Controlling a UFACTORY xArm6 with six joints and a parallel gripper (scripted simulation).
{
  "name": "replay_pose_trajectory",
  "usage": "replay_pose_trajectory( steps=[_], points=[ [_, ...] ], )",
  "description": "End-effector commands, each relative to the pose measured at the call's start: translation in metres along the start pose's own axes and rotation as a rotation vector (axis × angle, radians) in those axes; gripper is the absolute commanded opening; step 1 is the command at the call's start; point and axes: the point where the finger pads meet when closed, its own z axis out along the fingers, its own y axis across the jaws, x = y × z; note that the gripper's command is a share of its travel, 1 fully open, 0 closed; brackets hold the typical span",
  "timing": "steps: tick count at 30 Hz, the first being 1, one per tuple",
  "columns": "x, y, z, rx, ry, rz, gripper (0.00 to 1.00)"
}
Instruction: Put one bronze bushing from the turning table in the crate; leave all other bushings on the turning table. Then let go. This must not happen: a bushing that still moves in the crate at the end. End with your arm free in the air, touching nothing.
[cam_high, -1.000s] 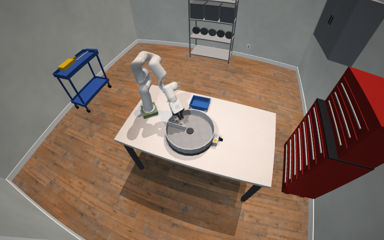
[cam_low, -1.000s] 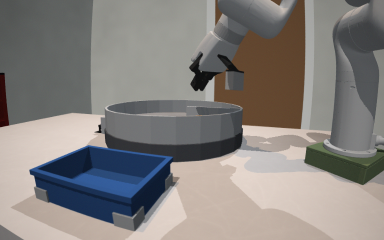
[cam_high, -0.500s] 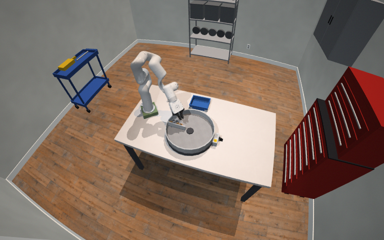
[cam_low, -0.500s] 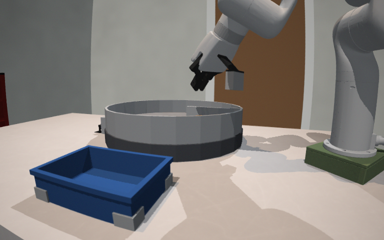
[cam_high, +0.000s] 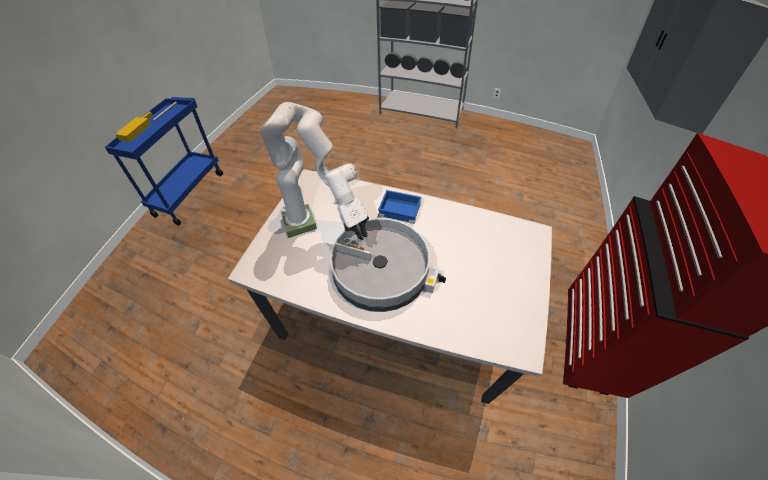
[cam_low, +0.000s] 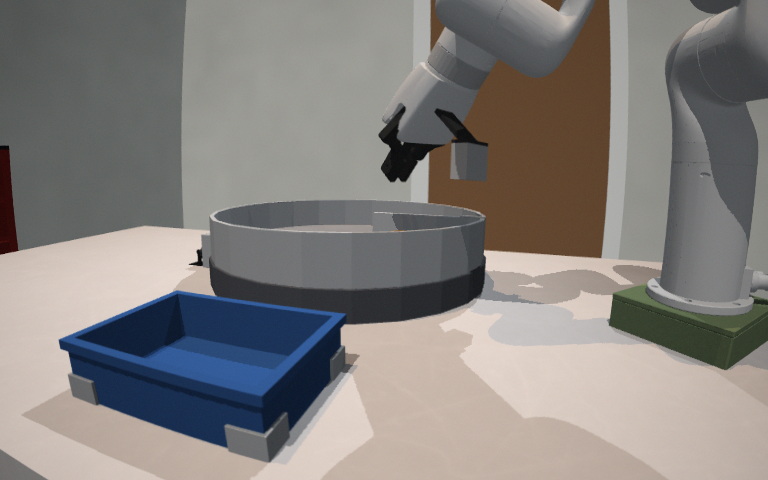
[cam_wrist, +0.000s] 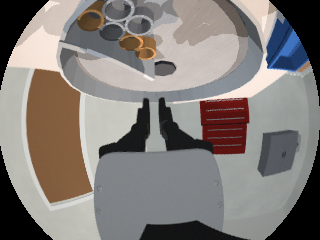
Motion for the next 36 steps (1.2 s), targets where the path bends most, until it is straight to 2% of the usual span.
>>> replay_pose_trajectory(
  steps=[1,30,31,36],
  points=[
    [-0.0012,0.0005,-0.0004,-0.001,-0.002,0.001,0.14],
    [-0.0012,0.0005,-0.0004,-0.001,-0.002,0.001,0.14],
    [-0.0012,0.0005,-0.0004,-0.001,-0.002,0.001,0.10],
    [-0.0012,0.0005,-0.0004,-0.001,-0.002,0.002,0.10]
  ],
)
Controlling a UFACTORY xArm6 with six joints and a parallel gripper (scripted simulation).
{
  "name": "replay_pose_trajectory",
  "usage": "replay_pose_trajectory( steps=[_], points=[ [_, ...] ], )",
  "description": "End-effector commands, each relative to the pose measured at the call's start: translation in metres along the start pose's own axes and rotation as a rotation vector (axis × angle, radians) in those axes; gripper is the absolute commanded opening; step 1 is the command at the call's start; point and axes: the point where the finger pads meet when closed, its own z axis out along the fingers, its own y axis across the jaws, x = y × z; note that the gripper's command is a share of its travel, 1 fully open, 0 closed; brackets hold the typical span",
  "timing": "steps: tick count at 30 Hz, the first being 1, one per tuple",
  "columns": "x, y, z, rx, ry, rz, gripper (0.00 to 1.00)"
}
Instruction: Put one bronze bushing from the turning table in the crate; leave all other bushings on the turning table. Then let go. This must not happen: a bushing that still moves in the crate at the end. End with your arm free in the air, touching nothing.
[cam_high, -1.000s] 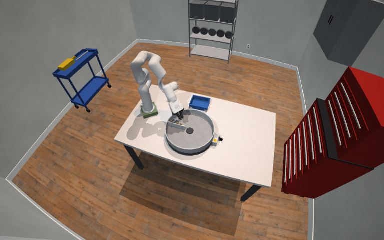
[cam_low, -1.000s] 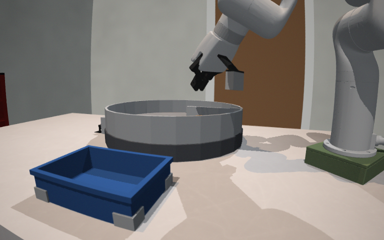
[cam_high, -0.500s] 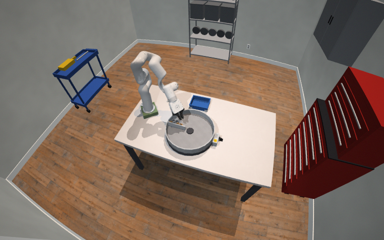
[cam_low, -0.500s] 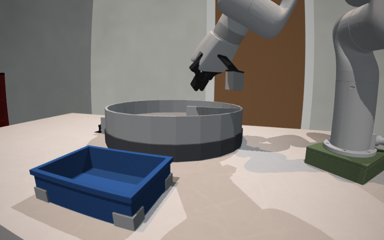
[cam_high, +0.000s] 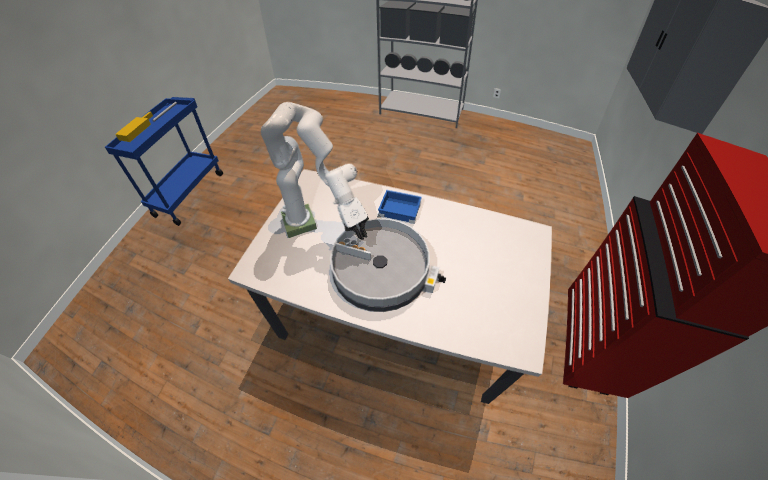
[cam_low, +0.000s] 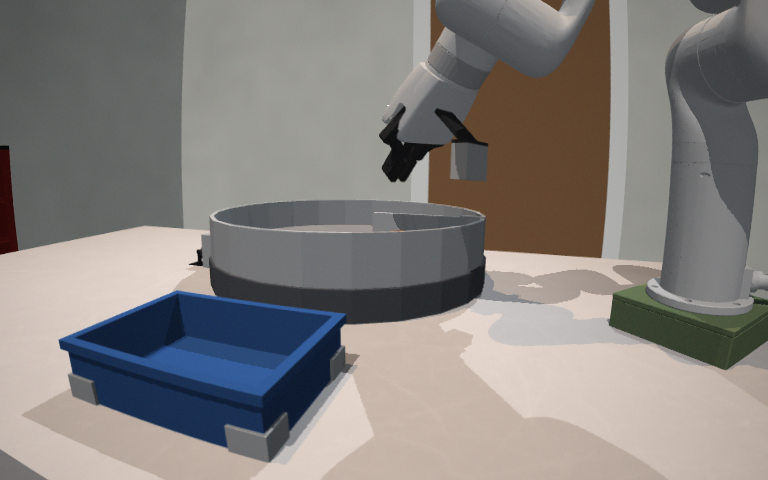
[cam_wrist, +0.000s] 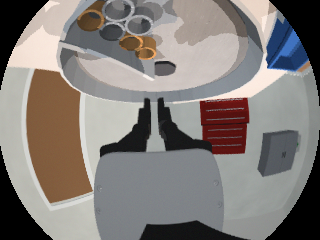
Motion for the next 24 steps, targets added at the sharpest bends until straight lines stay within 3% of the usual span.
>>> replay_pose_trajectory(
  steps=[1,24],
  points=[
    [-0.0012,0.0005,-0.0004,-0.001,-0.002,0.002,0.10],
    [0.0015,-0.0001,0.0017,-0.001,0.037,0.149,0.10]
  ],
)
